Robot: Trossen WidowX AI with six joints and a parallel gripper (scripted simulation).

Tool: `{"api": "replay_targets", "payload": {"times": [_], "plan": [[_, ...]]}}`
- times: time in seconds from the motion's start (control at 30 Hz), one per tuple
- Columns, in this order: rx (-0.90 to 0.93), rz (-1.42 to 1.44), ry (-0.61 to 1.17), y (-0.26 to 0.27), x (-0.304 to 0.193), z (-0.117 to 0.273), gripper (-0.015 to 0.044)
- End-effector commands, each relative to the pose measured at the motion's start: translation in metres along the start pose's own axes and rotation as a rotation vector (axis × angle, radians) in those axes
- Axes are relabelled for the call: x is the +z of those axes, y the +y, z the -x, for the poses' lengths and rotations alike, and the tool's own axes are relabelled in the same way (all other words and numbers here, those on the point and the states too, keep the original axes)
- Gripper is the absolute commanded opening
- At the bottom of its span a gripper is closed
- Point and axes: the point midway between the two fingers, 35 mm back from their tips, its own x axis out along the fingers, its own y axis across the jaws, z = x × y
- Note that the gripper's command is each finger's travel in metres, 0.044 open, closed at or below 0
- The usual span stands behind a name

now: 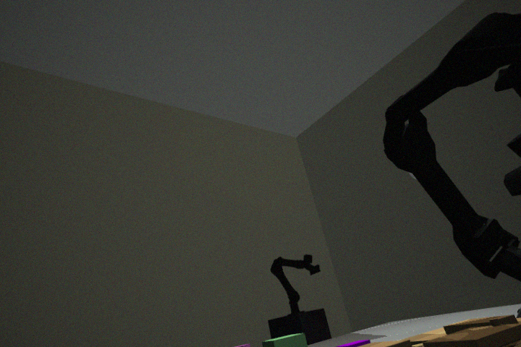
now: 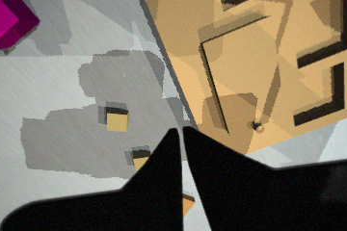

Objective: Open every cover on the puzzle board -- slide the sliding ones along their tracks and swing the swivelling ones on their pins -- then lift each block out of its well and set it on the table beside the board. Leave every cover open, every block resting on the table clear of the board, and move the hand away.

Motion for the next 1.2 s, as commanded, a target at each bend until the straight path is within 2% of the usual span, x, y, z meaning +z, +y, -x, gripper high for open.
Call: {"api": "replay_targets", "payload": {"times": [0.0, 0.6, 1.17], "plan": [[0.004, -0.008, -0.006, -0.016, 0.02, 0.004, 0.0], [-0.001, -0.061, -0.014, -0.094, 0.094, 0.005, 0.0], [-0.033, -0.115, -0.027, -0.18, 0.14, 0.0, 0.0]]}}
